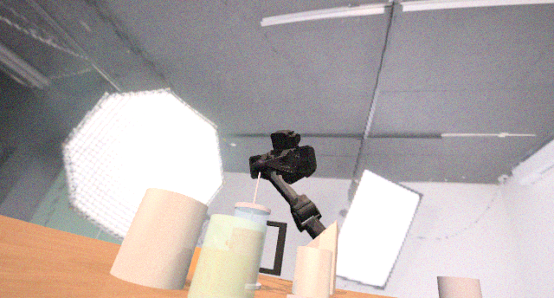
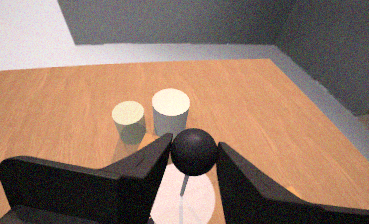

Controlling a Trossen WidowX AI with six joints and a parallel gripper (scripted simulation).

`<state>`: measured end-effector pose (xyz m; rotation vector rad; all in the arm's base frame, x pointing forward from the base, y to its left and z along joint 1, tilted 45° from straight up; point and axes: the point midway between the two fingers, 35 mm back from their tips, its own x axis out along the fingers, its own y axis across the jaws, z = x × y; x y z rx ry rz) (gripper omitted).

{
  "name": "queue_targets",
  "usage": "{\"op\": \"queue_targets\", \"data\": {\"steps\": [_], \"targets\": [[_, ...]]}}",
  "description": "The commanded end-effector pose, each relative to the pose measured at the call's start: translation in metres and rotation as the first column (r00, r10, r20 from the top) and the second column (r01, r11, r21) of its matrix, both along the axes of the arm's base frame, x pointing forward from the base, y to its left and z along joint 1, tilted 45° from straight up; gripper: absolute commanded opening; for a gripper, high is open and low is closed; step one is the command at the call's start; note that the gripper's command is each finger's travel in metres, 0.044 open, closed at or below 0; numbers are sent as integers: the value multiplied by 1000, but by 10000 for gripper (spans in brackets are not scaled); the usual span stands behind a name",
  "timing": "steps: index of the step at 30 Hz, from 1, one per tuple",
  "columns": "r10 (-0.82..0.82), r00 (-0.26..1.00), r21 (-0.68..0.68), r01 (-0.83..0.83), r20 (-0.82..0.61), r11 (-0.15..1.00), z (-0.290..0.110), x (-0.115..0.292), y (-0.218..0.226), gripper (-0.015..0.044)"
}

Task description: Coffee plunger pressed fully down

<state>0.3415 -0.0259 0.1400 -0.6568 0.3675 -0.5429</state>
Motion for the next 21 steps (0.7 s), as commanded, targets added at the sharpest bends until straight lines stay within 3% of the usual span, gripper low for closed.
{"op": "queue_targets", "data": {"steps": [1, 21], "targets": [[-11, 999, -4, 11, -34, 1000, -16, -3, -10, 126], [-10, 999, -9, 10, -32, 1000, -37, -1, -35, 126]]}}
